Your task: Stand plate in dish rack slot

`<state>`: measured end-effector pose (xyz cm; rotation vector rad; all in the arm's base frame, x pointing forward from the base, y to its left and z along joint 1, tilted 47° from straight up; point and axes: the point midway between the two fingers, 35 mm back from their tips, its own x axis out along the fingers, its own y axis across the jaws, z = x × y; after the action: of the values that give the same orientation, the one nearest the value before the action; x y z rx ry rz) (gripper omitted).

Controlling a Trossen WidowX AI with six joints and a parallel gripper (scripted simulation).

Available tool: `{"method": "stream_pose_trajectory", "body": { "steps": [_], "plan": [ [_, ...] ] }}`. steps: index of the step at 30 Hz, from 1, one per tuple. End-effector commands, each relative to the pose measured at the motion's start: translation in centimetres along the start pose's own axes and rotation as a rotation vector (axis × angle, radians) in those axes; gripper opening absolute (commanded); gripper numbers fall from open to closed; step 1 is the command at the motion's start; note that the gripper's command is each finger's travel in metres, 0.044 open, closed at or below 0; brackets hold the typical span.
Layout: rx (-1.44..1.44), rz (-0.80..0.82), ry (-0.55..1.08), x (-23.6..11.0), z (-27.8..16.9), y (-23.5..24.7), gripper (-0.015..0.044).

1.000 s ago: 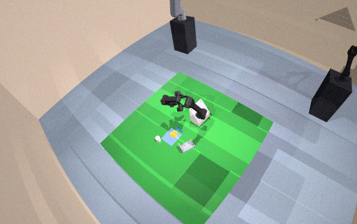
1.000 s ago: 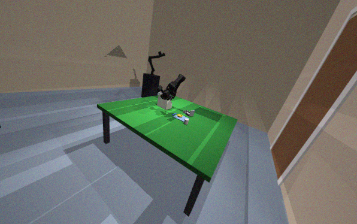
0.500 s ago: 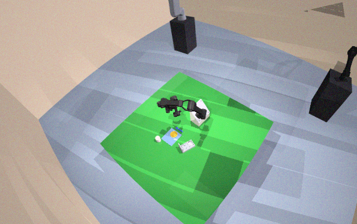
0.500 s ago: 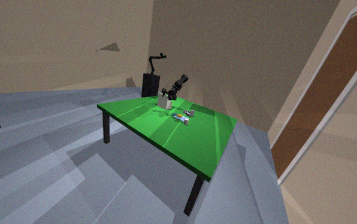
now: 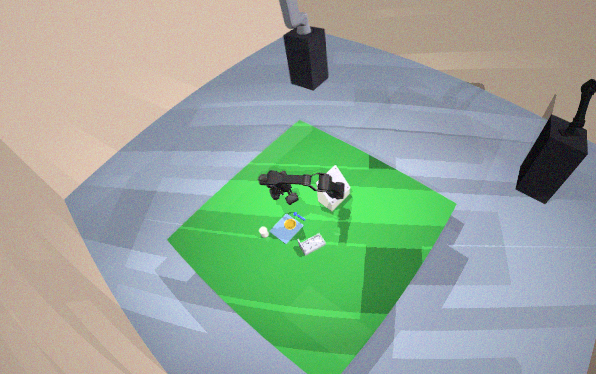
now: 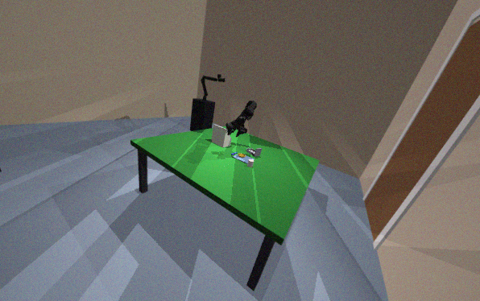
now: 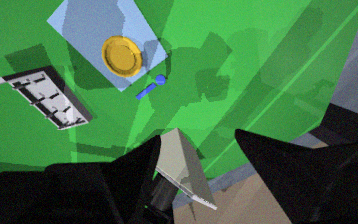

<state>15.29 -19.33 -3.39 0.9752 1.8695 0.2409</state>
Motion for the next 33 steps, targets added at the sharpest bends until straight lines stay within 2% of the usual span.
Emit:
{"method": "stream_pose_trajectory", "body": {
  "steps": [1,13,23,25,31,33],
  "plan": [
    [-0.121,0.026,-0.108,-1.5,1.8,2.2,0.0400],
    [-0.437,0.096,-0.344,-4.7,5.3,8.5,0.0400],
    [-0.456,0.099,-0.357,-4.7,5.5,8.9,0.0400],
    [-0.457,0.096,-0.357,-2.9,6.3,9.0,0.0400],
    [-0.458,0.100,-0.357,5.3,8.1,9.6,0.0400],
    [-0.457,0.103,-0.358,6.1,8.2,9.9,0.0400]
  ]
}}
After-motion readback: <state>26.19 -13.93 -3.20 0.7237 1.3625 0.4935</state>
